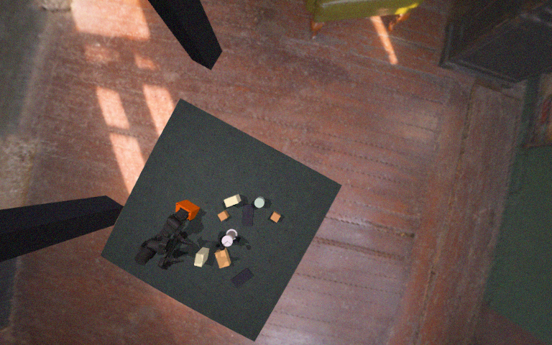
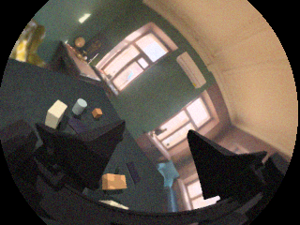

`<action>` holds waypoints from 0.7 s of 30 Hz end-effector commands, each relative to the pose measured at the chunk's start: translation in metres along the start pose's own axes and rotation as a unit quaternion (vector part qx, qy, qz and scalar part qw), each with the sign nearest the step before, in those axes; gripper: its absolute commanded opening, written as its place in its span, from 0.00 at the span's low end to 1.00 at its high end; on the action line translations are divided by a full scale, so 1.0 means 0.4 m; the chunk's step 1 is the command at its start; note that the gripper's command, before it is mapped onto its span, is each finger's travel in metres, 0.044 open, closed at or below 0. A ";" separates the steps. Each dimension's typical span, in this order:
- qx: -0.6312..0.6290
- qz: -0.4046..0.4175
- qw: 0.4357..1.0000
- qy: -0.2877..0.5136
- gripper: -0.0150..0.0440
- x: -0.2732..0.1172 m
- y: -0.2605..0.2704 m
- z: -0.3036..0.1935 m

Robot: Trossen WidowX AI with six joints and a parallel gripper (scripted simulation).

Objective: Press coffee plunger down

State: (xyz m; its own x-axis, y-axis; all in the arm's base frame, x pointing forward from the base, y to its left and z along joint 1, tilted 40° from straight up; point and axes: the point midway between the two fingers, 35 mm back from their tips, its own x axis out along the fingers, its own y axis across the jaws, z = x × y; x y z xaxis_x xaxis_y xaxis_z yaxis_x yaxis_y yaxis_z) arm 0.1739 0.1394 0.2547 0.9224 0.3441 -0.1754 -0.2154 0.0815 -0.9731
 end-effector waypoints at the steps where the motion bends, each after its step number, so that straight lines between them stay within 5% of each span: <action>1: 0.004 0.001 1.000 0.003 0.98 0.002 0.001 0.000; 11: 0.206 0.017 0.962 0.177 1.00 0.126 0.034 -0.037; 21: 0.393 -0.084 0.846 0.350 1.00 0.274 0.109 -0.114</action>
State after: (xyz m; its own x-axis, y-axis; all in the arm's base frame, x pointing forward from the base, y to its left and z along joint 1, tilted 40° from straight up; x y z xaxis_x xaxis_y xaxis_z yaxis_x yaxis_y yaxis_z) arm 0.2529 0.1438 0.2064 0.9155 -0.1803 -0.3596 -0.1565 0.6640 -0.7312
